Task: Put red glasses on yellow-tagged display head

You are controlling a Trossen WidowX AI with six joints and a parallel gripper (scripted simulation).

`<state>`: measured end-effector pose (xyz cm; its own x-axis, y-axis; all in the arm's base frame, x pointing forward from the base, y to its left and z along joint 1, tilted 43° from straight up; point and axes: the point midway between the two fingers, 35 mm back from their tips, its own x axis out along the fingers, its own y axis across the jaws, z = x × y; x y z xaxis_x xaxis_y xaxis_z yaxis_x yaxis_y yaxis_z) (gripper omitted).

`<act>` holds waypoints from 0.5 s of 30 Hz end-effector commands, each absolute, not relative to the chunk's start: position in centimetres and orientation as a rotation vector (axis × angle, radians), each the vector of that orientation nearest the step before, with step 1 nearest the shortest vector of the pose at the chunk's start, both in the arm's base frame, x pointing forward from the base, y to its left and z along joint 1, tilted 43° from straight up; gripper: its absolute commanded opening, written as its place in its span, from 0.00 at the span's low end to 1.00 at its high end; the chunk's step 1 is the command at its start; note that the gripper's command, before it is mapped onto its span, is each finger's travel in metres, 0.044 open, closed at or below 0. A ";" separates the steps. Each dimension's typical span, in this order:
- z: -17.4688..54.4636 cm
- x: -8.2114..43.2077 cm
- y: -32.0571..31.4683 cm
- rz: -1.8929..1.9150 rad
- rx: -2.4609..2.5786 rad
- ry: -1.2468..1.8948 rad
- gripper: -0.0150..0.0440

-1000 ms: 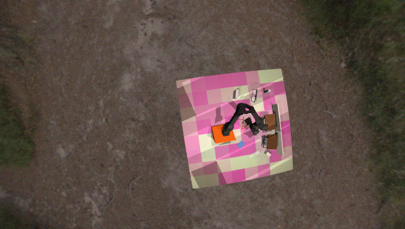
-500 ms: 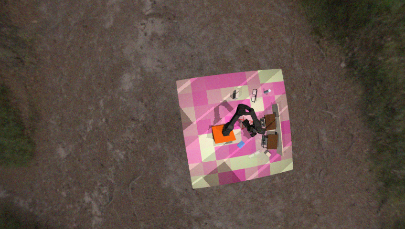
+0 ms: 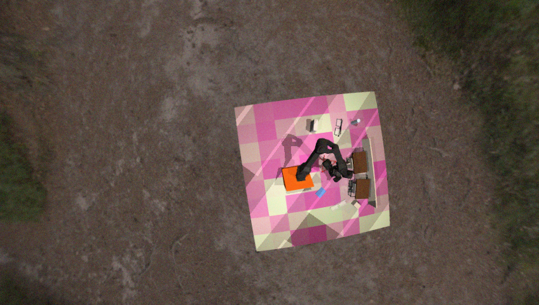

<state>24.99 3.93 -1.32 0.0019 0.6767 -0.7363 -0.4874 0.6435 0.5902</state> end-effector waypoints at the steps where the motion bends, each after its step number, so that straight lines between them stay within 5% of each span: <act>1: -2.1 24.8 4.6 0.925 0.195 1.285 0.46; 15: -3.9 24.8 6.0 0.925 0.196 1.285 0.46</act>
<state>25.12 5.45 -3.26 0.0014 0.6773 -0.7357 -0.4869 0.6430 0.5911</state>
